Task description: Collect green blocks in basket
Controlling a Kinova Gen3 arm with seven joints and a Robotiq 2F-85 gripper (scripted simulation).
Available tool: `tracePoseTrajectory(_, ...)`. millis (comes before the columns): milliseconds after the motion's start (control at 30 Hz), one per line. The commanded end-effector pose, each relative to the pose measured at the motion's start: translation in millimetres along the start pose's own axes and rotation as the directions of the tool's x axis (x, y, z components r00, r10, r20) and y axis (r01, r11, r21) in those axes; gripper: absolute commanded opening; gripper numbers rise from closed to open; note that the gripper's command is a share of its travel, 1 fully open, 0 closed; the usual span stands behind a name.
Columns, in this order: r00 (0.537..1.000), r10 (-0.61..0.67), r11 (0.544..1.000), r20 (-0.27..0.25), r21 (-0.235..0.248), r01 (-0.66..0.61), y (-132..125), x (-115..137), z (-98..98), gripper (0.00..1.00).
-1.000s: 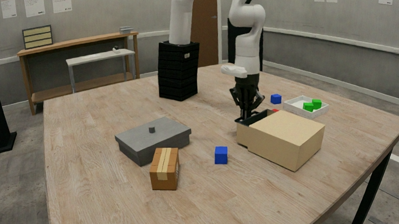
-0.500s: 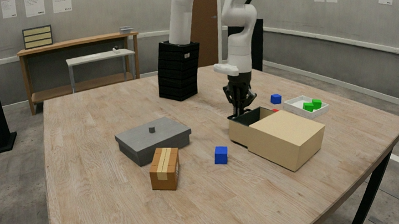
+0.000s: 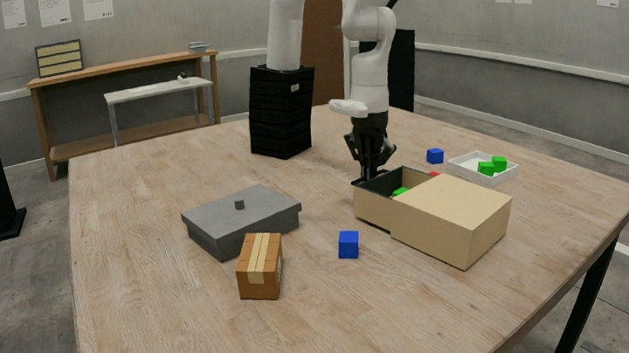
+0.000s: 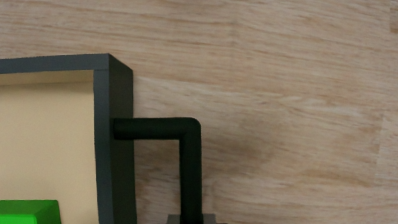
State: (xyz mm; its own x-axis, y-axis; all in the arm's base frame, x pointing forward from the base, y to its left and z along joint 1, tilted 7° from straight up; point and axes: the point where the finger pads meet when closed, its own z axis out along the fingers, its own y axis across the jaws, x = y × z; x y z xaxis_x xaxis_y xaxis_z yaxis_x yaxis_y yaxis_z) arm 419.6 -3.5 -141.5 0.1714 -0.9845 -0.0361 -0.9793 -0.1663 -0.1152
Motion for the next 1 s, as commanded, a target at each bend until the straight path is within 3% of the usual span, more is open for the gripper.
tracePoseTrajectory(0,1.000,0.000,1.000,0.000,0.001,0.000,1.2,0.2,-0.5,0.10)
tracePoseTrajectory(967,1.000,0.000,1.000,0.000,0.001,0.000,4.4,0.2,-0.4,0.10)
